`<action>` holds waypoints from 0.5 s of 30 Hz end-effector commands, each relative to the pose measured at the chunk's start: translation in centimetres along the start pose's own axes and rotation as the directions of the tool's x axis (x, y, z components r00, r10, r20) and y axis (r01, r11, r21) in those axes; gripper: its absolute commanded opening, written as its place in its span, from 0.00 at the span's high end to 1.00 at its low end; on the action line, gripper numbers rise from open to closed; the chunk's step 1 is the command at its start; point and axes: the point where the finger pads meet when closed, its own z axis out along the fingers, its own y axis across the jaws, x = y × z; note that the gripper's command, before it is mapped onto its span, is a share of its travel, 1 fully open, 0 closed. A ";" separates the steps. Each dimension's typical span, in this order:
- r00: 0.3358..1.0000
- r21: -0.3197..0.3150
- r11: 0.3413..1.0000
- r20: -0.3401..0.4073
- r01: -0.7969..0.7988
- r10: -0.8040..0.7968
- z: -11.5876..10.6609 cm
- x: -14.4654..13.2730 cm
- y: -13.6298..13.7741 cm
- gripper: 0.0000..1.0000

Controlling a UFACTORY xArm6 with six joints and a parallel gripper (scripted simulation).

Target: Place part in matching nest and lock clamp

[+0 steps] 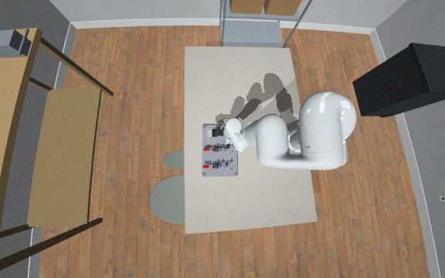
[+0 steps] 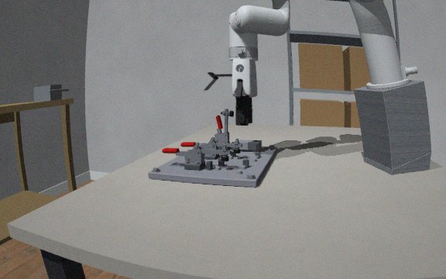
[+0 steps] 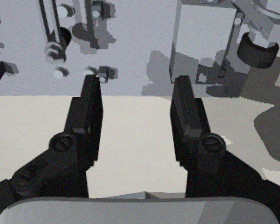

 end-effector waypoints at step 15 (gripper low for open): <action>1.000 -0.004 1.000 0.008 -0.001 0.001 -9.2 0.2 0.0 0.53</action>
